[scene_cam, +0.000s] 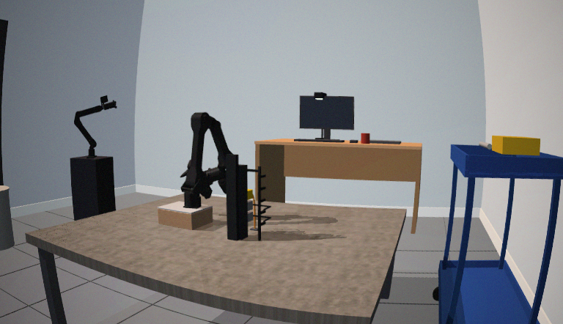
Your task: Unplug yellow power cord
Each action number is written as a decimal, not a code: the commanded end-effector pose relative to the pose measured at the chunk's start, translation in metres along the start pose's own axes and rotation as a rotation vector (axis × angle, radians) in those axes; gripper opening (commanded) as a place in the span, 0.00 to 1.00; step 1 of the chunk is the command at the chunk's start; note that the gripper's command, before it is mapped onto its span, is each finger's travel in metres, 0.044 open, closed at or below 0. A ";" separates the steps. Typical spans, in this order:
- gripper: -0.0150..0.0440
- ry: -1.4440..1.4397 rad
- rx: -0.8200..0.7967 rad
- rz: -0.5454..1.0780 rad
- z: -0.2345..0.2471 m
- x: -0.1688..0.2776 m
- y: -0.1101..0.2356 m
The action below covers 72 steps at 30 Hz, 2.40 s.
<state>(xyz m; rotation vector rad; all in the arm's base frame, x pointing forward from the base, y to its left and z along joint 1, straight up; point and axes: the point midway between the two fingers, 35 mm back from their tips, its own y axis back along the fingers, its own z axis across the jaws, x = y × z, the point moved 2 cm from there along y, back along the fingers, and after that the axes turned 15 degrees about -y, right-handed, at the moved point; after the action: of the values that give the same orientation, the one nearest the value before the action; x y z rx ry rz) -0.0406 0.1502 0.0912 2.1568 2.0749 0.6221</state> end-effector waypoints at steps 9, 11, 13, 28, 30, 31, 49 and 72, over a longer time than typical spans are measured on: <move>0.53 0.789 -0.300 -0.053 0.033 0.012 0.072; 0.53 0.977 -0.383 -0.113 0.041 0.010 0.095; 0.53 1.153 -0.460 -0.194 0.047 0.006 0.118; 0.53 1.804 -0.622 -0.859 0.052 -0.050 0.238; 0.53 1.857 -0.601 -0.962 0.050 -0.062 0.252; 0.53 1.879 -0.589 -1.012 0.048 -0.067 0.259; 0.53 2.057 -0.154 -1.582 0.005 -0.157 0.329; 0.53 2.056 -0.151 -1.581 -0.003 -0.182 0.325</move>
<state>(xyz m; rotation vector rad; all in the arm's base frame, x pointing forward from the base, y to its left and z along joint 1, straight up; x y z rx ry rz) 0.2654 -0.0479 0.1608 -1.4973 2.5224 2.4892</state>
